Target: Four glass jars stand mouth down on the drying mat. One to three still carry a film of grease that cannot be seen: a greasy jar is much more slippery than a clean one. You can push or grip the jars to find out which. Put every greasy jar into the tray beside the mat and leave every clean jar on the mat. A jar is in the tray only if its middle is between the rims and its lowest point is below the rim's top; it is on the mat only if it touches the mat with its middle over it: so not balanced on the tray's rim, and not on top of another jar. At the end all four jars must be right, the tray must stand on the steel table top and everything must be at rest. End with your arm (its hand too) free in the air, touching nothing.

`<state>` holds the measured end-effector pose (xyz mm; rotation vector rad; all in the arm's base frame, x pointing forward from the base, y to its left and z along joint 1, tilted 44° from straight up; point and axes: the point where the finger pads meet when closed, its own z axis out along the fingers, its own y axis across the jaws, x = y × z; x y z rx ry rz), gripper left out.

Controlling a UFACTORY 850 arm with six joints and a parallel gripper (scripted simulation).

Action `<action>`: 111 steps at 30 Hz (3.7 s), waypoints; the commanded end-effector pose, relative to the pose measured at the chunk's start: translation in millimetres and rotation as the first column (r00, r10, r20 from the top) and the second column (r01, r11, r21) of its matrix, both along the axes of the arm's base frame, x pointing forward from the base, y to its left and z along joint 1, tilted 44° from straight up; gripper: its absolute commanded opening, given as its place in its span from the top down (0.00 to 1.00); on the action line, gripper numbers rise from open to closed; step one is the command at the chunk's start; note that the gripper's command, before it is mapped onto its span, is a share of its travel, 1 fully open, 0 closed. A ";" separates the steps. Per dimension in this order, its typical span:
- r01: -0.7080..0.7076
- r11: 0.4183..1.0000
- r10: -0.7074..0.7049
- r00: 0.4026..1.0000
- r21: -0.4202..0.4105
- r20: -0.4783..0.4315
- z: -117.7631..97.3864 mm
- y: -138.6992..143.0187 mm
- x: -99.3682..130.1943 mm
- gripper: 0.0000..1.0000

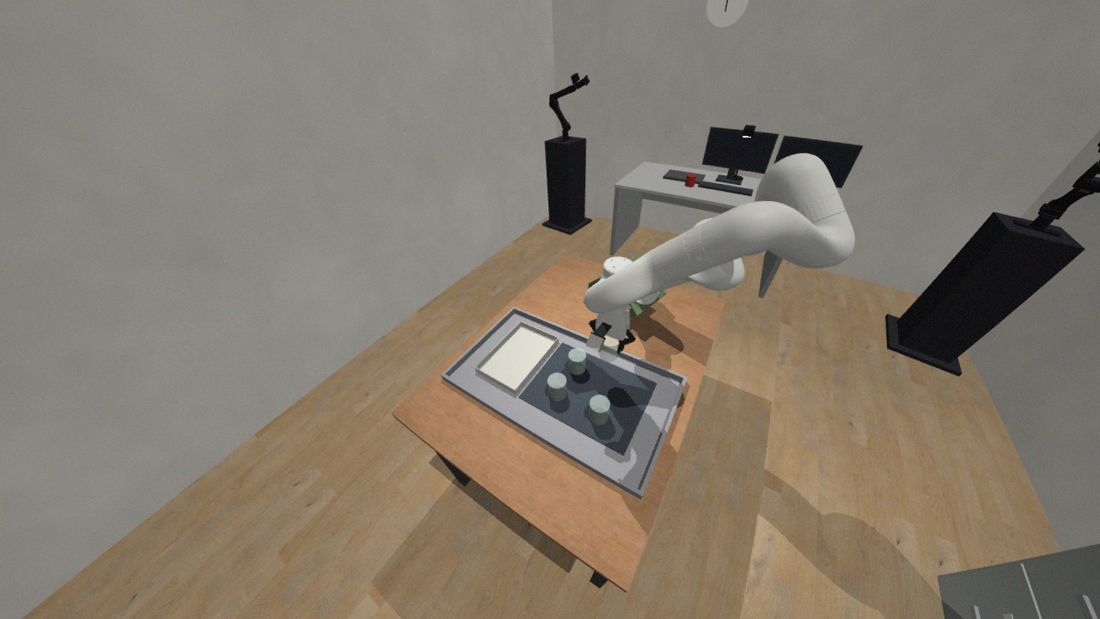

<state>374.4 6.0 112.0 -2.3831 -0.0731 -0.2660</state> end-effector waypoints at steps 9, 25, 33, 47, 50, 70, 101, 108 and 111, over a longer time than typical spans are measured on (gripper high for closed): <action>0.000 1.000 0.000 1.000 0.000 0.001 -24.4 -29.8 14.6 1.00; 0.000 1.000 0.000 1.000 0.000 0.001 -52.4 -63.4 30.5 1.00; 0.000 1.000 0.000 1.000 0.000 0.001 -64.4 -77.8 37.3 1.00; 0.000 1.000 0.000 1.000 0.000 0.001 -88.4 -106.6 50.9 1.00; 0.000 1.000 0.000 1.000 0.000 0.001 -94.4 -113.8 54.3 1.00; 0.000 1.000 0.000 1.000 0.000 0.001 -130.4 -157.0 74.8 1.00; 0.000 1.000 0.000 1.000 0.000 0.001 -184.4 -221.7 105.4 1.00; 0.000 1.000 0.000 1.000 0.000 0.001 -198.4 -238.5 113.3 1.00; 0.000 1.000 0.000 1.000 0.000 0.001 -204.4 -245.7 116.7 1.00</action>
